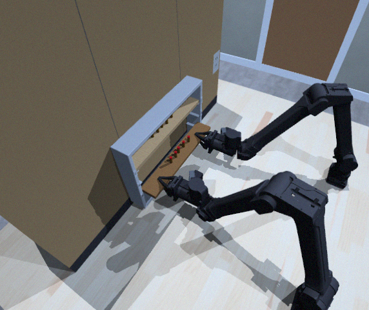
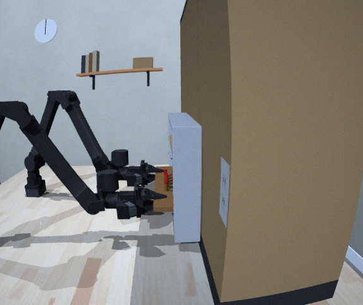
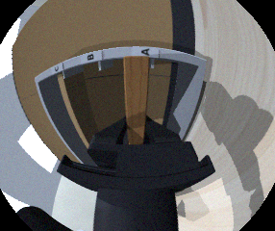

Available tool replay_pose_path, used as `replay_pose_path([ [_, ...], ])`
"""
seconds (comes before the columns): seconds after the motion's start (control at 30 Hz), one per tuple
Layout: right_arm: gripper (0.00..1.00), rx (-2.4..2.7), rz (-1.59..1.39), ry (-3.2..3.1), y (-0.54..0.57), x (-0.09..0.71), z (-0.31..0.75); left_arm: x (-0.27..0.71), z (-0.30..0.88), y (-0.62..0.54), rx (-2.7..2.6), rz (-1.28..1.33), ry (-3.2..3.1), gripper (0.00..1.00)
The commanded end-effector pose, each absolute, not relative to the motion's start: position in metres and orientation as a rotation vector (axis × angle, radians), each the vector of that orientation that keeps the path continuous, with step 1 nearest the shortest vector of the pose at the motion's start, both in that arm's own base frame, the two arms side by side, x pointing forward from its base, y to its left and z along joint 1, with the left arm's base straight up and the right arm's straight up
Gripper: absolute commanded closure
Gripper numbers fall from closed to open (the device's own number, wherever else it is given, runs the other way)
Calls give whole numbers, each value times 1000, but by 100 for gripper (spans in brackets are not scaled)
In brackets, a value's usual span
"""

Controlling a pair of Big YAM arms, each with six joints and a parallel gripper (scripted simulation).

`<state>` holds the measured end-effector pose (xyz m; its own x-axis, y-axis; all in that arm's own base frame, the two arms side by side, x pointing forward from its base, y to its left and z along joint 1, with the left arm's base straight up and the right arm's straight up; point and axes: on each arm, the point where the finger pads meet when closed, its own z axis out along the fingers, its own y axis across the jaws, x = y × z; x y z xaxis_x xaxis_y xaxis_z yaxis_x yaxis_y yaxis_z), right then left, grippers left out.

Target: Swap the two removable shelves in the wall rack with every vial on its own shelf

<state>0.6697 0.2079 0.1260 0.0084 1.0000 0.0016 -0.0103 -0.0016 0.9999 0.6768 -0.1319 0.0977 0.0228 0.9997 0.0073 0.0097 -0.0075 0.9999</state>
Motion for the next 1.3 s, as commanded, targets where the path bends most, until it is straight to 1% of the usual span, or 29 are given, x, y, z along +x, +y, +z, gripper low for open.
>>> replay_pose_path([
  [0.0,88,1164,1231,1153,213,704,152,711,131,-130,1171,1223,1152,88],
  [1.27,88,1160,1229,1158,214,757,146,762,124,-128,1170,1221,1159,88],
])
